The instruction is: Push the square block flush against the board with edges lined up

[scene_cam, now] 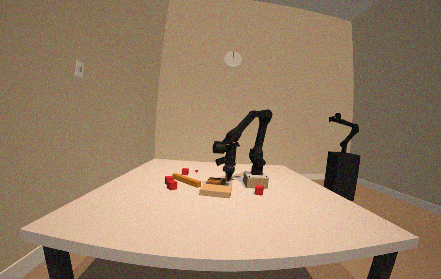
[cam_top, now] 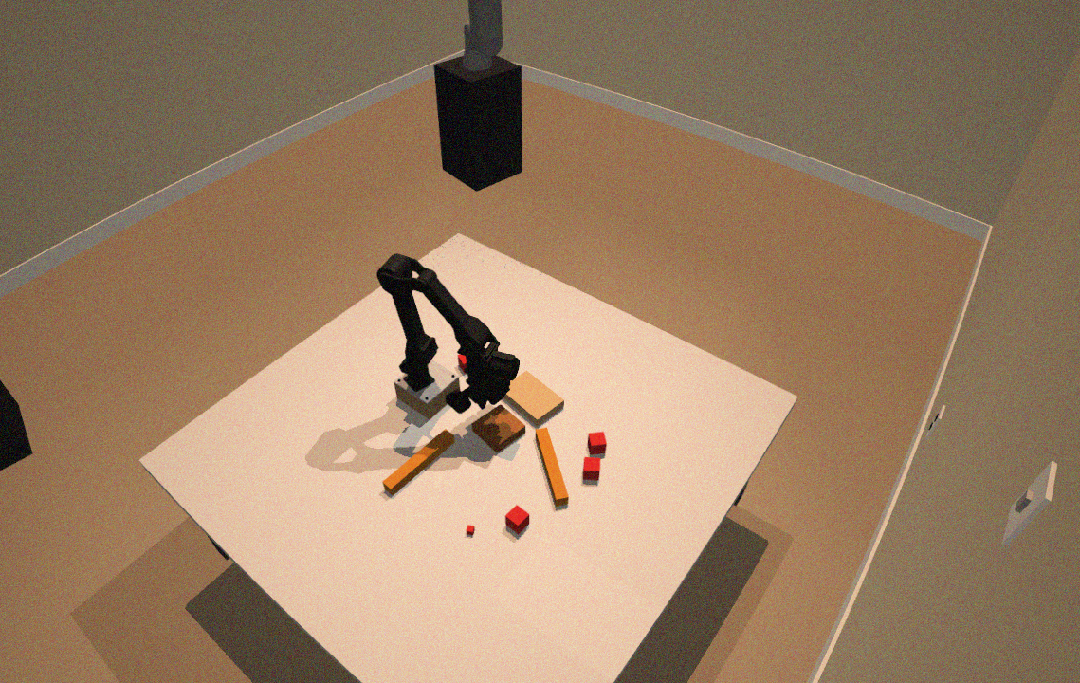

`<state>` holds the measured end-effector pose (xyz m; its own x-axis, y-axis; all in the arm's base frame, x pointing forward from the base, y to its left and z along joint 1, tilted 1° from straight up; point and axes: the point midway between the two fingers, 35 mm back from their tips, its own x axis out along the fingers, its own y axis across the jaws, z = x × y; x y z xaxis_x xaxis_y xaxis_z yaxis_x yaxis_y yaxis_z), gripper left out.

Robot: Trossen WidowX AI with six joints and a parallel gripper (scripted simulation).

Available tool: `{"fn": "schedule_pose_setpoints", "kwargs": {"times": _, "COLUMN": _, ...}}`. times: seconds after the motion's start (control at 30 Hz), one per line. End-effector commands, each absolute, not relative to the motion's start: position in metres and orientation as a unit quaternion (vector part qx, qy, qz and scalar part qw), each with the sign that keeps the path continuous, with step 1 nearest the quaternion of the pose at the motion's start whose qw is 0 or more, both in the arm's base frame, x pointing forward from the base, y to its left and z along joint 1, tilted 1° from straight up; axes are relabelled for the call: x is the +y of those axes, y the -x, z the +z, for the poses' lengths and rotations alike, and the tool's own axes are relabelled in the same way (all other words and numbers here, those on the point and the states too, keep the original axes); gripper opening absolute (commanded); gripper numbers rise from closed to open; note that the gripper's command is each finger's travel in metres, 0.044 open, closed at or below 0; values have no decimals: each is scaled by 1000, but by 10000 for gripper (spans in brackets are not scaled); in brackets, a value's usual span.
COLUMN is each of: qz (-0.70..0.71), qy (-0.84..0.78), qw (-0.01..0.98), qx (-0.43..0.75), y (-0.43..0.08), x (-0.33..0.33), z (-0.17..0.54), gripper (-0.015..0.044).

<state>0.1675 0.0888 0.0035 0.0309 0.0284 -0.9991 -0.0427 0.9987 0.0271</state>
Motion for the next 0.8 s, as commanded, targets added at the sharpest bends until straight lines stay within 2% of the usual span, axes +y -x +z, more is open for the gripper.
{"fn": "schedule_pose_setpoints", "kwargs": {"times": 0.0, "qz": 21, "qy": 5, "qw": 711, "qx": 703, "y": -159, "x": 86, "z": -25, "gripper": 0}}
{"fn": "schedule_pose_setpoints", "kwargs": {"times": 0.77, "qz": 21, "qy": 5, "qw": 711, "qx": 703, "y": -185, "x": 88, "z": -24, "gripper": 0}}
